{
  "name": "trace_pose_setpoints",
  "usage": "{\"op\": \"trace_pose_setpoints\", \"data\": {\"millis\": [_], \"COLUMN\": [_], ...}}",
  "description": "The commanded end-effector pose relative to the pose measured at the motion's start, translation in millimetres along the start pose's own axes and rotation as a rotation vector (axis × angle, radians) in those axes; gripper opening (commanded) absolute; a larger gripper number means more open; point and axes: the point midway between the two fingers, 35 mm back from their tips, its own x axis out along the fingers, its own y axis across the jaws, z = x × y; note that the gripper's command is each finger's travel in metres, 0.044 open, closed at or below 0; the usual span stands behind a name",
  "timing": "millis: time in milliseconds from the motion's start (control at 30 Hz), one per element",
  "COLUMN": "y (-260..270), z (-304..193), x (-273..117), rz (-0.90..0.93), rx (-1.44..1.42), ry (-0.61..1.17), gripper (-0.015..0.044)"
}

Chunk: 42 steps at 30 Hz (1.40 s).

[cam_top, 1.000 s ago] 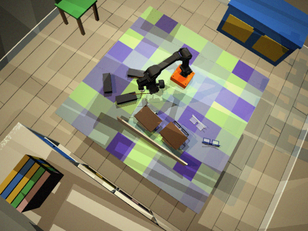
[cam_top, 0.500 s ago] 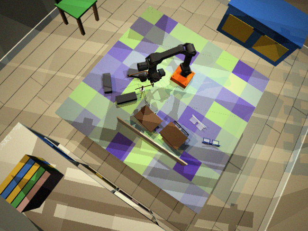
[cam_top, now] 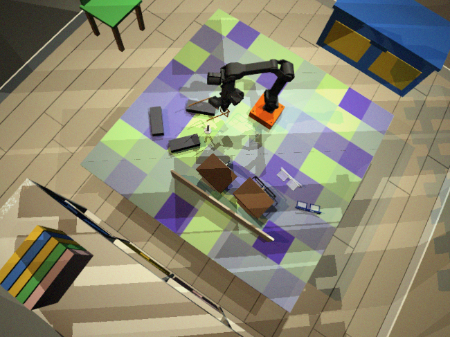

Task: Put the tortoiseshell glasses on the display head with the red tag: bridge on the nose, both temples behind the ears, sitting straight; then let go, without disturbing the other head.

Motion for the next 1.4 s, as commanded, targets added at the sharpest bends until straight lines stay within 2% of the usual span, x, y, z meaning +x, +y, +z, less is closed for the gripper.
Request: {"op": "trace_pose_setpoints", "data": {"millis": [0, 600, 1367], "y": [9.7, 41.0, 38.9], "z": [-1.6, -6.3, -7.8], "x": [-11.5, -46.8, -44.6], "rz": [-0.072, -0.337, -0.311], "rx": [-0.101, -0.492, -0.457], "ry": [-0.013, 0.081, 0.069], "gripper": [0.0000, 0.0000, 0.0000]}}
